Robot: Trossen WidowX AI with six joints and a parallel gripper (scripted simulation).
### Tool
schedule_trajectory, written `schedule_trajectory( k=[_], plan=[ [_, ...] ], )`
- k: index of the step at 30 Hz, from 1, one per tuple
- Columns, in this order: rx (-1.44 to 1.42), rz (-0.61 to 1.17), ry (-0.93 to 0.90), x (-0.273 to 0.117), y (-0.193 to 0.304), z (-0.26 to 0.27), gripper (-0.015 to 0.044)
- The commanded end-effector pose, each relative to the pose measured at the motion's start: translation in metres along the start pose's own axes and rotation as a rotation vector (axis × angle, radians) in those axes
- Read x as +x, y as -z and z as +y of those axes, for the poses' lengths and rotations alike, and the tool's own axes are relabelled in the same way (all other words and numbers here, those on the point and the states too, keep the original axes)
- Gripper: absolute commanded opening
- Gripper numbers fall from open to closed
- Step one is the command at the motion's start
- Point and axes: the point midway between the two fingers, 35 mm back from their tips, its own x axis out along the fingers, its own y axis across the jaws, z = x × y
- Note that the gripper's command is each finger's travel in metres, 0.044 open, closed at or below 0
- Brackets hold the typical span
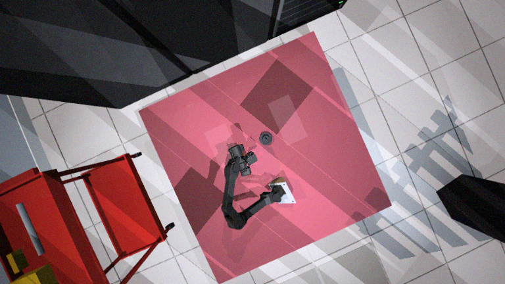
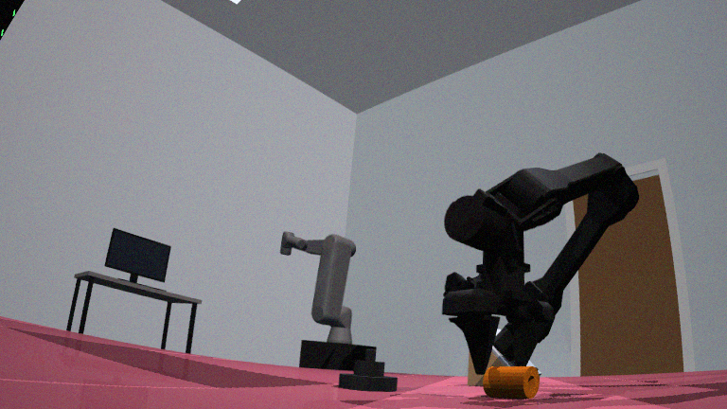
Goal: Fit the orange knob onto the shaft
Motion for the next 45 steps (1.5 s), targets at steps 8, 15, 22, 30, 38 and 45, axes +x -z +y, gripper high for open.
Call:
schedule_trajectory(
  k=[8,15,22,30,38,45],
  plan=[
    [0.003,0.005,0.0,0.017,0.001,-0.001,0.044],
    [0.003,0.006,0.0,0.021,0.001,-0.001,0.0361],
    [0.003,0.006,0.0,0.021,0.001,-0.001,0.024],
    [0.003,0.006,0.0,0.021,0.001,-0.001,0.022],
    [0.003,0.006,0.0,0.021,0.001,-0.001,0.0179],
    [0.001,-0.101,0.0,0.016,0.005,-0.001,0.0179]
  ],
)
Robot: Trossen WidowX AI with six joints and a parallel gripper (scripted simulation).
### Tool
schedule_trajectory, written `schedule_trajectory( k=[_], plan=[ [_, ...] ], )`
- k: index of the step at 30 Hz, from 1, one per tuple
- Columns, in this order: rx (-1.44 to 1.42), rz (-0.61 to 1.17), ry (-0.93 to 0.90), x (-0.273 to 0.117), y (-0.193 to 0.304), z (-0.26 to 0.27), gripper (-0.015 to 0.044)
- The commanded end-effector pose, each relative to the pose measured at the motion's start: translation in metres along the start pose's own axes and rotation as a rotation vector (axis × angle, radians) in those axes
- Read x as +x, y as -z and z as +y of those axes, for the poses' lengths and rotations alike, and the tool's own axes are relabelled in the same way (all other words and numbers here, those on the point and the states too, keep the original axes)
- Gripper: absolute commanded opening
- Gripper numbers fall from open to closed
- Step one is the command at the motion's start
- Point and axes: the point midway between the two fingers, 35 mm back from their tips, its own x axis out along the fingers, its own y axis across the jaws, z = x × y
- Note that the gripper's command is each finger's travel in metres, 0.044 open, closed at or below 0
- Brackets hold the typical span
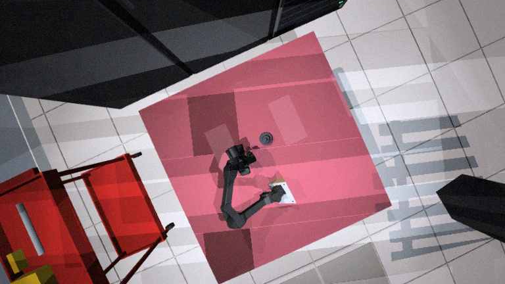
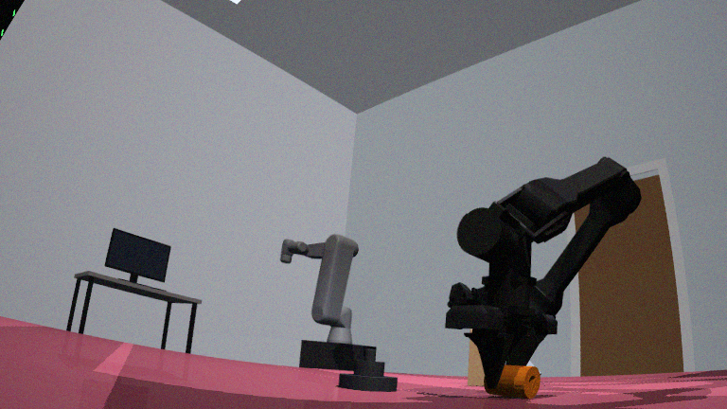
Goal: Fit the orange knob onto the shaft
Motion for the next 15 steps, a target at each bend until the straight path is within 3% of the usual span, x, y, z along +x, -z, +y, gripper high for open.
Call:
schedule_trajectory(
  k=[1,15],
  plan=[
    [-0.003,-0.062,-0.003,-0.003,0.003,0.0,0.0179],
    [-0.004,-0.303,-0.004,-0.012,0.016,0.0,0.0179]
  ],
)
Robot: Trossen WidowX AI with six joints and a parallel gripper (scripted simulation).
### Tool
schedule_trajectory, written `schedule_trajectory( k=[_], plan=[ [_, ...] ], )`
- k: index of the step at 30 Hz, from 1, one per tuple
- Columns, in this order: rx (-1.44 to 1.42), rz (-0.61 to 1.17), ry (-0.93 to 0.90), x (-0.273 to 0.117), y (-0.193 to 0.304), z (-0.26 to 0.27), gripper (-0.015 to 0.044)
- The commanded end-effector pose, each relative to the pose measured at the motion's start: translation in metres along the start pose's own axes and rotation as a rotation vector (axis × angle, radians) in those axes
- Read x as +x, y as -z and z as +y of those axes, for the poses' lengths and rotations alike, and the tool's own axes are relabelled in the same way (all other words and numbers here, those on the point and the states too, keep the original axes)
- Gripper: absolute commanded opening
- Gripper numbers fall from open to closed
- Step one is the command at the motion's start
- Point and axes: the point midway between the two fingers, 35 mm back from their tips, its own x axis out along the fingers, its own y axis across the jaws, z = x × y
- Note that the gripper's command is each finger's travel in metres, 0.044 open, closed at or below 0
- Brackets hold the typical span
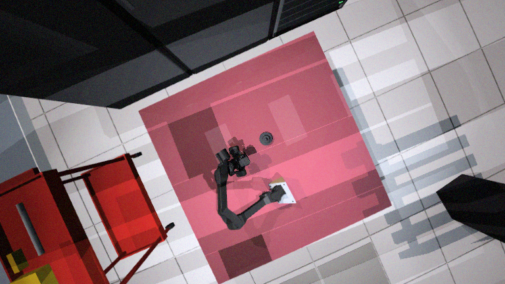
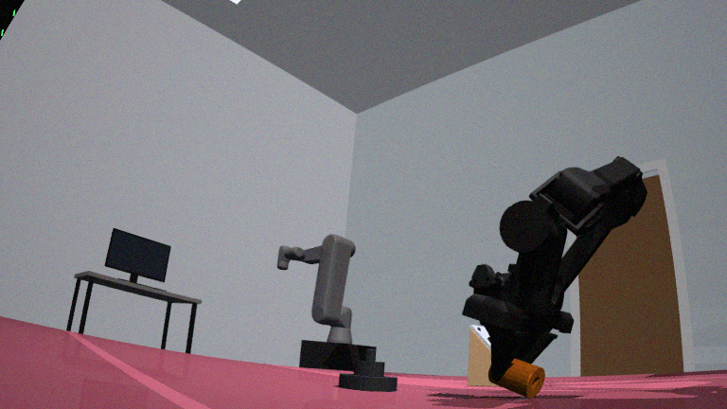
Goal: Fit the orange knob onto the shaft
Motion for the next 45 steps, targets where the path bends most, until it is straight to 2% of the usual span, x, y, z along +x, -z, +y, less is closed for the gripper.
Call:
schedule_trajectory(
  k=[1,41,45],
  plan=[
    [0.001,-0.061,-0.001,-0.003,0.003,0.0,0.0179],
    [0.0,-0.749,-0.001,-0.021,0.044,-0.001,0.0179],
    [-0.003,-0.762,-0.007,-0.023,0.047,-0.001,0.0179]
  ],
)
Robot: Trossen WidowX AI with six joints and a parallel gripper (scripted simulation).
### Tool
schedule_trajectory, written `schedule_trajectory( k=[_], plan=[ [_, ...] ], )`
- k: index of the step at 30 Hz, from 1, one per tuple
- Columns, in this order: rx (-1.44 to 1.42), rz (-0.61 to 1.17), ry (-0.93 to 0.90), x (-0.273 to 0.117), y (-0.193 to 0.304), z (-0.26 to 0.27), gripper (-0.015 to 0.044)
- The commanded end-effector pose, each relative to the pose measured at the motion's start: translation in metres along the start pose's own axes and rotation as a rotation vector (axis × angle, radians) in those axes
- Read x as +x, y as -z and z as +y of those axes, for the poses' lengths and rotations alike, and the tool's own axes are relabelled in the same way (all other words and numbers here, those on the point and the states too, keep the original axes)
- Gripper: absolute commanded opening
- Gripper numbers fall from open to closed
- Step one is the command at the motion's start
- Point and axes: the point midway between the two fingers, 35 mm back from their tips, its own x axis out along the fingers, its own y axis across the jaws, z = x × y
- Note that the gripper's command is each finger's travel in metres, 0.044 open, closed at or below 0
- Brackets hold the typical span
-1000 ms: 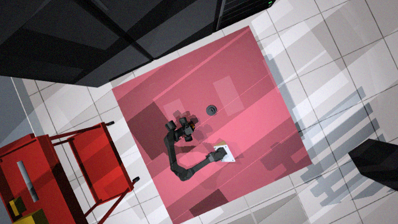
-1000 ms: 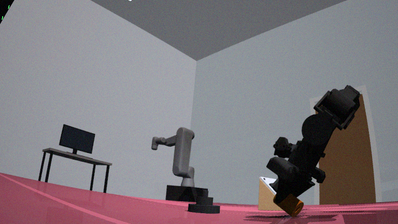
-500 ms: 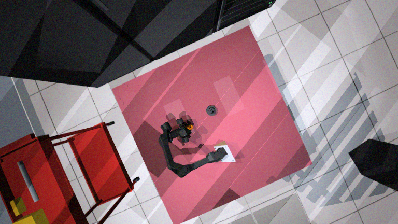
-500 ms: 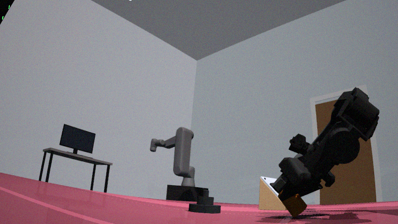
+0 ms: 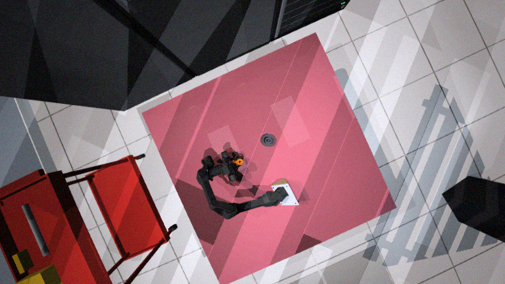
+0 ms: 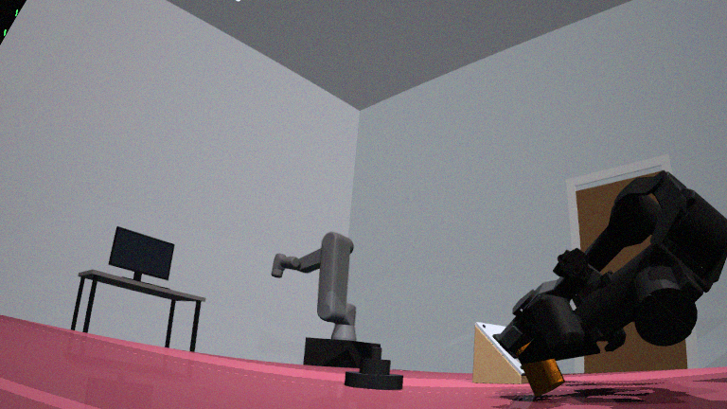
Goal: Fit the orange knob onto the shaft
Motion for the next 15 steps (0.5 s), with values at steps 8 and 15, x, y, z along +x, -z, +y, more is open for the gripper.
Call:
schedule_trajectory(
  k=[8,15],
  plan=[
    [0.003,-0.006,-0.01,-0.0049,0.0015,-0.0001,0.0179],
    [-0.001,-0.003,-0.011,-0.0051,0.0024,-0.0006,0.0258]
  ],
)
